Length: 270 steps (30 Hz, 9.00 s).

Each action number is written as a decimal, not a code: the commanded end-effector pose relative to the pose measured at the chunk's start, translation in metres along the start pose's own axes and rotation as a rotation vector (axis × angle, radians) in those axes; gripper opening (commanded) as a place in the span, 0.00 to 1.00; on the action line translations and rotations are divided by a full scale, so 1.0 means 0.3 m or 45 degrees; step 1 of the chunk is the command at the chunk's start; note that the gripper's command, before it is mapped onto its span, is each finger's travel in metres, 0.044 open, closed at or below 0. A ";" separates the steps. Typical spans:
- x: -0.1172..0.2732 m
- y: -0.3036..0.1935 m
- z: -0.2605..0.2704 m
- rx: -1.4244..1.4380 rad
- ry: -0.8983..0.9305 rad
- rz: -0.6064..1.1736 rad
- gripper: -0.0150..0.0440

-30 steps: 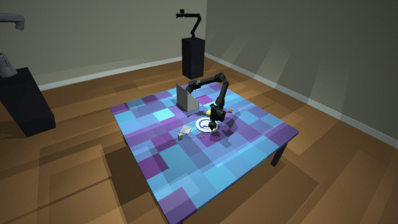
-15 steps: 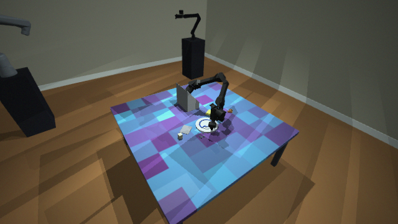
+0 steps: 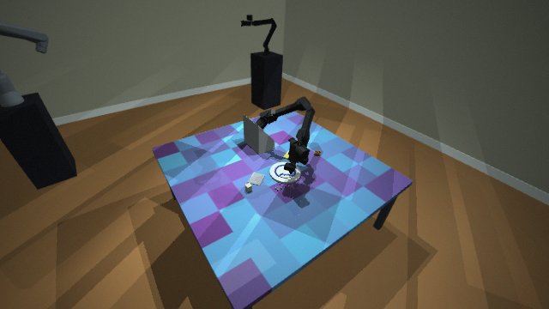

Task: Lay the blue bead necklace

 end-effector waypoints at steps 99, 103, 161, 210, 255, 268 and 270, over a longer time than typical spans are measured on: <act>-0.133 0.010 -0.025 -0.031 0.011 0.007 0.25; -0.120 0.012 -0.026 -0.023 0.003 0.006 0.43; -0.031 -0.018 -0.022 -0.270 0.001 0.001 0.46; -0.124 -0.022 -0.018 -0.274 0.004 0.008 0.25; -0.120 -0.015 -0.056 -0.274 0.003 0.006 0.61; -0.104 -0.017 -0.057 -0.282 0.009 0.008 1.00; -0.104 -0.017 -0.057 -0.282 0.009 0.008 1.00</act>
Point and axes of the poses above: the point midway between the two fingers, 35 mm back from their tips, its own x axis back along the fingers, its own z axis across the jaws, y = z × x, the point moved 8 cm from there along x, back along the fingers, and after that the axes turned 2 degrees about x, right-handed, at the moved point
